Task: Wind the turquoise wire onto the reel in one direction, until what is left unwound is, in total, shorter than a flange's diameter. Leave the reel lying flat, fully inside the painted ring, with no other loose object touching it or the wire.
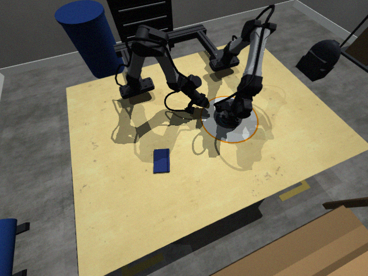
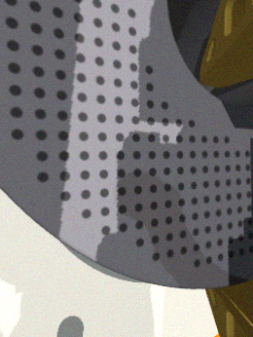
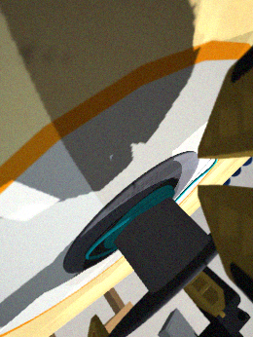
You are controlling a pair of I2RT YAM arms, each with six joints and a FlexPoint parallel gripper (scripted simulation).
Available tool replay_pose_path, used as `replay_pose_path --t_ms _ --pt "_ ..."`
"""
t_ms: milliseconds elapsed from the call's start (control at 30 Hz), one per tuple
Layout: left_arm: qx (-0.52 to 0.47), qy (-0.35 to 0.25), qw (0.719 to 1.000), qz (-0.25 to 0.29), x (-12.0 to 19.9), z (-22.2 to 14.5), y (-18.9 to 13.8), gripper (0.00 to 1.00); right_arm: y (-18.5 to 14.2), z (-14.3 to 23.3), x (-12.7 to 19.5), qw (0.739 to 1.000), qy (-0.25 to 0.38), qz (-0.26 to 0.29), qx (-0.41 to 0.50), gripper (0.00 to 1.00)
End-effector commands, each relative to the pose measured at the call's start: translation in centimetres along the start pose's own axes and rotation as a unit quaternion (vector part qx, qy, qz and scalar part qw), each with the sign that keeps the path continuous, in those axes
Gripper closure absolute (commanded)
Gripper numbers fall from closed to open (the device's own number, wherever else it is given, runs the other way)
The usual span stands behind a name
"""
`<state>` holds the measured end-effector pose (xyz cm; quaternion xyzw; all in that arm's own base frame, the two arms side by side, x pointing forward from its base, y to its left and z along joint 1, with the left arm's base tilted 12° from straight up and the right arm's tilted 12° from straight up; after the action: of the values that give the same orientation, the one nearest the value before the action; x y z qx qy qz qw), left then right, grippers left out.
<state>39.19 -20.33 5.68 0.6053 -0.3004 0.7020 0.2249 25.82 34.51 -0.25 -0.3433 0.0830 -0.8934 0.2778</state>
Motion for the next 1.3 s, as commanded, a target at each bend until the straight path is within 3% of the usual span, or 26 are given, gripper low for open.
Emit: replay_pose_path --t_ms 0,167,800,1267 --pt "-0.009 0.0 1.0 0.022 2.4 -0.3 -1.3 0.18 -0.8 1.3 0.5 0.999 0.015 0.028 -0.006 0.85" --pt "-0.009 0.0 1.0 0.022 5.5 0.3 -1.1 0.18 -0.8 1.5 0.5 0.999 0.011 0.03 -0.007 0.85" --pt "-0.009 0.0 1.0 0.022 5.5 0.3 -1.1 0.18 -1.0 1.8 0.8 0.999 0.011 0.03 -0.006 0.85" --pt "-0.009 0.0 1.0 0.022 5.5 0.3 -1.1 0.18 -2.8 3.5 4.1 0.999 0.011 0.03 0.005 0.85"
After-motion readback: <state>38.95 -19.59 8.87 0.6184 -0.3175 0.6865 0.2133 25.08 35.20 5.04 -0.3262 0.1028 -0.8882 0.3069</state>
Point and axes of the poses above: on each arm, the point where the finger pads meet when closed, its own x axis back along the fingers, its own z axis across the jaws, y = z × x, the point moved 2 cm from there along x, back along the fingers, and after that the axes turned 7 degrees about -x, right-handed, at the moved point
